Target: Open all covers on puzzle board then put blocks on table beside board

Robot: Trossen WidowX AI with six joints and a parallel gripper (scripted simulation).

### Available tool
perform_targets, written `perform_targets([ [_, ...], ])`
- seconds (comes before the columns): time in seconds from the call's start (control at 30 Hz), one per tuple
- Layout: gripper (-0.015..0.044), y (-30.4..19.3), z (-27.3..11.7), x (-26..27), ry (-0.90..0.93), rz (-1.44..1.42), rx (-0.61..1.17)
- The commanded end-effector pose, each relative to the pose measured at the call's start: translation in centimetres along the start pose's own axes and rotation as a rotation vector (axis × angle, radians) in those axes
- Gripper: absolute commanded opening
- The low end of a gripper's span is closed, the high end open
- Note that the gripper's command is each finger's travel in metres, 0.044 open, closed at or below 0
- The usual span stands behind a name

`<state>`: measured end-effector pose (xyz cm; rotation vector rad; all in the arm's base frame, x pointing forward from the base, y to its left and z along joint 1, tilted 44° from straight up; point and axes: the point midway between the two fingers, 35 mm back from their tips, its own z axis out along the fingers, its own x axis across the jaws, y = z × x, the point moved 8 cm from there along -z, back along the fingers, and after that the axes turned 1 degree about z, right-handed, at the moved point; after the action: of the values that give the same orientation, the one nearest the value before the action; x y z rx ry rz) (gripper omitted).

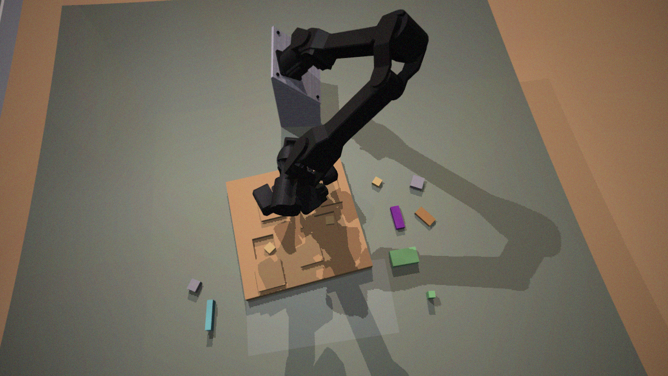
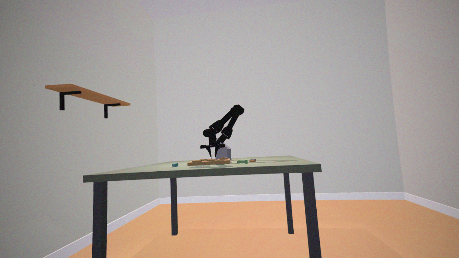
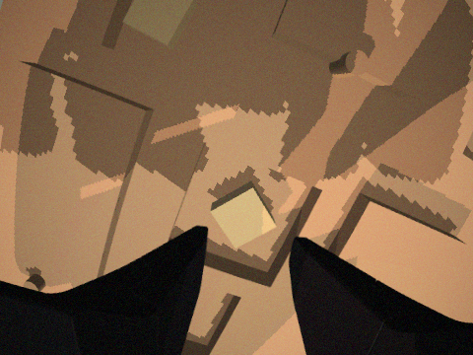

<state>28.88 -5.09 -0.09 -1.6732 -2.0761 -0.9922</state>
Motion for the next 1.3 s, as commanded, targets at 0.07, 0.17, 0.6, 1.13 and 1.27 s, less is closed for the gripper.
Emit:
perform_targets([
  [0.07,0.0144,0.0,-0.3,0.0,-0.004,0.193,0.002],
  [0.17,0.0144,0.0,-0.5,0.0,-0.004,0.287,0.002],
  [0.6,0.0144,0.0,-1.1,0.0,-0.005,0.696,0.002],
  [1.13,0.0144,0.0,-2.0,0.0,-0.006,1.200,0.001],
  [1.27,0.0144,0.0,-2.2,0.0,-0.006,1.326,0.001],
])
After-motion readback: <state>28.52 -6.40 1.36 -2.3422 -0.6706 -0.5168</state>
